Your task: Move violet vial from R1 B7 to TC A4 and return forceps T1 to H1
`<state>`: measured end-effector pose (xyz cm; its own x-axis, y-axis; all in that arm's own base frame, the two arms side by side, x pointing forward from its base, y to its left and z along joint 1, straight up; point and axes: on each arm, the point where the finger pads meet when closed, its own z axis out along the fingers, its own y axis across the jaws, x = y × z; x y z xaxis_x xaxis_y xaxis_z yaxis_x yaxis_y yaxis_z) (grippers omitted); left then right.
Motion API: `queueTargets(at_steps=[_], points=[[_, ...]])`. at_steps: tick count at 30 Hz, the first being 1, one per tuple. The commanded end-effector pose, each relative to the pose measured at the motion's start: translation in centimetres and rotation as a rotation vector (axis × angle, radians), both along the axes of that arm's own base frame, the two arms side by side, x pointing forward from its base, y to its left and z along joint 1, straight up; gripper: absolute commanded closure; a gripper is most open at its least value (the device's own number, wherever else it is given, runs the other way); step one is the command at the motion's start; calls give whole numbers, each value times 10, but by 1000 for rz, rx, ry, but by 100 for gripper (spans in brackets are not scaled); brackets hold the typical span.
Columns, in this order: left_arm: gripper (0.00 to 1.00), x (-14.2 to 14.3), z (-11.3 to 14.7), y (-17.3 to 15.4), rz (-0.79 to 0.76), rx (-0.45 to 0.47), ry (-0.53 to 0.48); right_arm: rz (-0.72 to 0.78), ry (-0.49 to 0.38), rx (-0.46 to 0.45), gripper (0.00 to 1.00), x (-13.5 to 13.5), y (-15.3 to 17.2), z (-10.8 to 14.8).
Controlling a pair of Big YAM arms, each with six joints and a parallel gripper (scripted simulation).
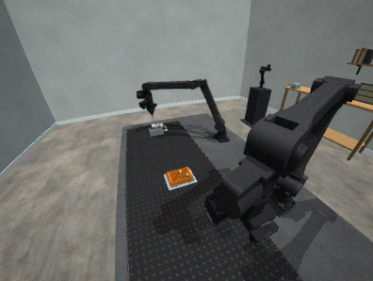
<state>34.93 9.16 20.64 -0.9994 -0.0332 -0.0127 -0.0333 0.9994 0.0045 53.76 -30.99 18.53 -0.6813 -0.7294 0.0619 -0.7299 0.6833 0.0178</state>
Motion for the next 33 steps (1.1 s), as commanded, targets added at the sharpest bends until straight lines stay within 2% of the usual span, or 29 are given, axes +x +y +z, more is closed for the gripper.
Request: queueTargets(at_steps=[1,18,21,22,27,29,33], points=[[0,-1,-8,-4,-20,-10,26,19,-31,-18,93,2,5,25],[0,-1,-8,-4,-20,-10,26,19,-13,-8,93,-2,7,17],[0,-1,-8,-4,-20,-10,26,19,-38,-22,93,4,4,18],[0,-1,-8,-4,-20,-10,26,18,-59,-33,93,9,1,25],[0,-1,-8,-4,-20,-10,26,19,-24,-14,93,2,5,12],[0,-1,-8,-4,-20,-10,26,18,-48,-27,93,8,2,18],[0,-1,-8,-4,-20,-10,26,19,-26,-15,93,3,5,13]])
